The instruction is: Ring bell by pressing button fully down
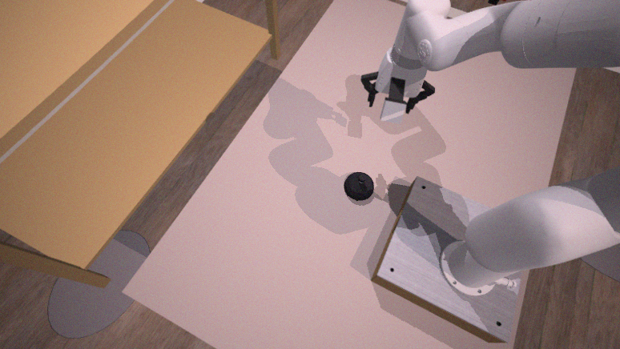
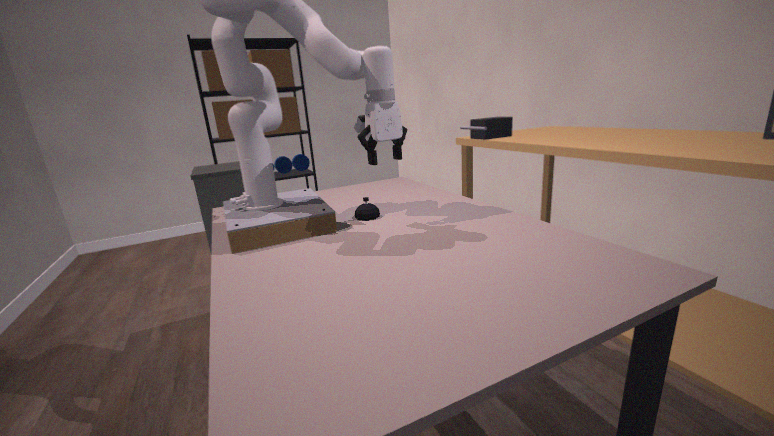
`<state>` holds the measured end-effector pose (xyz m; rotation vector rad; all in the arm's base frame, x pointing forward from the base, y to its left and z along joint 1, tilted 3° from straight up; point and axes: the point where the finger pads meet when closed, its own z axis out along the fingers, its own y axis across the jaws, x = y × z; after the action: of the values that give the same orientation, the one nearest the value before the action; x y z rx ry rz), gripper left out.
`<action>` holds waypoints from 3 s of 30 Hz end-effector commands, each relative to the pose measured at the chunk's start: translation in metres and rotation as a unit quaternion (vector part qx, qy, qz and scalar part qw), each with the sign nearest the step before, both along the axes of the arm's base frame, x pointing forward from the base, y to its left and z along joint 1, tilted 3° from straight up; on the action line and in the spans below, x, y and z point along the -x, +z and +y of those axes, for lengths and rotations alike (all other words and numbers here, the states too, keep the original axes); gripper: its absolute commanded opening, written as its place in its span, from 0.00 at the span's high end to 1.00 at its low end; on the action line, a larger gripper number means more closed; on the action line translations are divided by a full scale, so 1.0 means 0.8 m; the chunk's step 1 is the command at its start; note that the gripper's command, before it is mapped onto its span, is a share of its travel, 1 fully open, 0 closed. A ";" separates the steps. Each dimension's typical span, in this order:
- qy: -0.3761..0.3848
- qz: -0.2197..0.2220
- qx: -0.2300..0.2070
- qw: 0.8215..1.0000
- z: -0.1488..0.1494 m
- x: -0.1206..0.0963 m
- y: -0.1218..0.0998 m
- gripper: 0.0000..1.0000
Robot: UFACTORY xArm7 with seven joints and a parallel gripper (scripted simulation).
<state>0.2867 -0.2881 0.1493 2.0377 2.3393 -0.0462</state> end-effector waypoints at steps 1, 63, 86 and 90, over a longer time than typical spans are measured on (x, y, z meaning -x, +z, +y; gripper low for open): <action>0.084 -0.001 0.002 0.996 0.039 -0.013 -0.014 0.00; 0.398 0.024 0.008 0.917 0.183 -0.007 -0.077 1.00; 0.398 0.025 0.008 0.917 0.182 -0.007 -0.080 1.00; 0.398 0.025 0.008 0.917 0.182 -0.007 -0.083 1.00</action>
<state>0.2913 -0.1418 0.0831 0.9440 2.9765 -0.0872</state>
